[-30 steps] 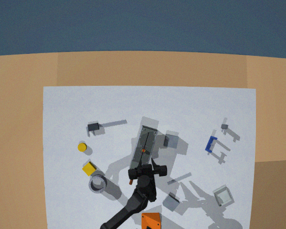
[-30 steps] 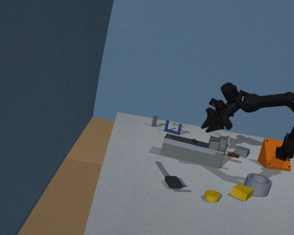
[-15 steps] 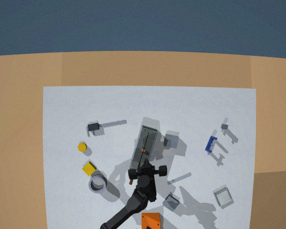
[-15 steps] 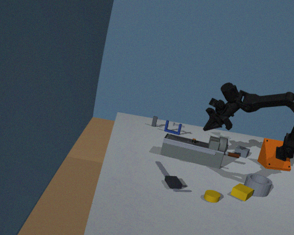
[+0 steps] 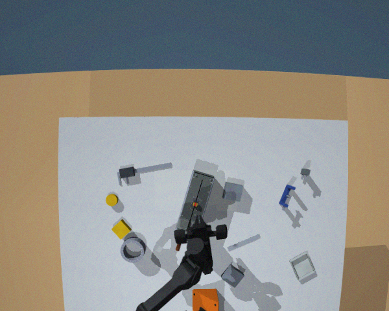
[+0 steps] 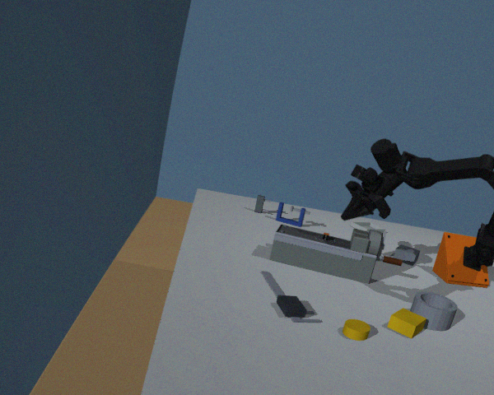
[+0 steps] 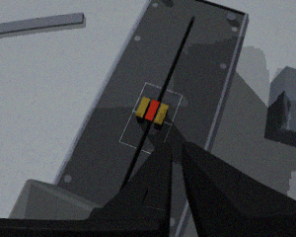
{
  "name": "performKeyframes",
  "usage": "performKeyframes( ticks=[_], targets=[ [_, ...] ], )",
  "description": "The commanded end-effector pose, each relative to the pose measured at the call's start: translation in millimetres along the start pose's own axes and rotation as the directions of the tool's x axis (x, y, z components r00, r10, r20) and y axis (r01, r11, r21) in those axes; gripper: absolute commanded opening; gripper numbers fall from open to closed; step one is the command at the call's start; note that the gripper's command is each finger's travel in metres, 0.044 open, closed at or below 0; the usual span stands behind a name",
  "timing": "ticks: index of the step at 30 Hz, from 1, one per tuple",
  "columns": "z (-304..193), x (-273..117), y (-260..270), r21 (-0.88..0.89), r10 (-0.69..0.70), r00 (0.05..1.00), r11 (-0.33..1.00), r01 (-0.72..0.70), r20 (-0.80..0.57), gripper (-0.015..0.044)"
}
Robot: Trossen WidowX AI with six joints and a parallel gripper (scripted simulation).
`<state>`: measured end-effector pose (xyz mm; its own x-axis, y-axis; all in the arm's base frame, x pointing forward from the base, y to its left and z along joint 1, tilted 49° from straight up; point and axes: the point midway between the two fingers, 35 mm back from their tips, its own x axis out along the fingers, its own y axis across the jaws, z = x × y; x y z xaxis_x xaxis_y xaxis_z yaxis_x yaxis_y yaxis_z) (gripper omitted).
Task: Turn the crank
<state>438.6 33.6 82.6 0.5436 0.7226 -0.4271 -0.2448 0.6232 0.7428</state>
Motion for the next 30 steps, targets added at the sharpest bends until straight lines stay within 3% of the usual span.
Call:
performKeyframes(
  ticks=[1,13,15,30],
  targets=[
    [0.0,0.0,-0.1,0.0,0.0,1.0,1.0,0.0,0.0,0.0105],
    [0.0,0.0,-0.1,0.0,0.0,1.0,1.0,0.0,0.0,0.042],
    [0.0,0.0,-0.1,0.0,0.0,1.0,1.0,0.0,0.0,0.044],
    [0.0,0.0,-0.1,0.0,0.0,1.0,1.0,0.0,0.0,0.0046]
  ],
)
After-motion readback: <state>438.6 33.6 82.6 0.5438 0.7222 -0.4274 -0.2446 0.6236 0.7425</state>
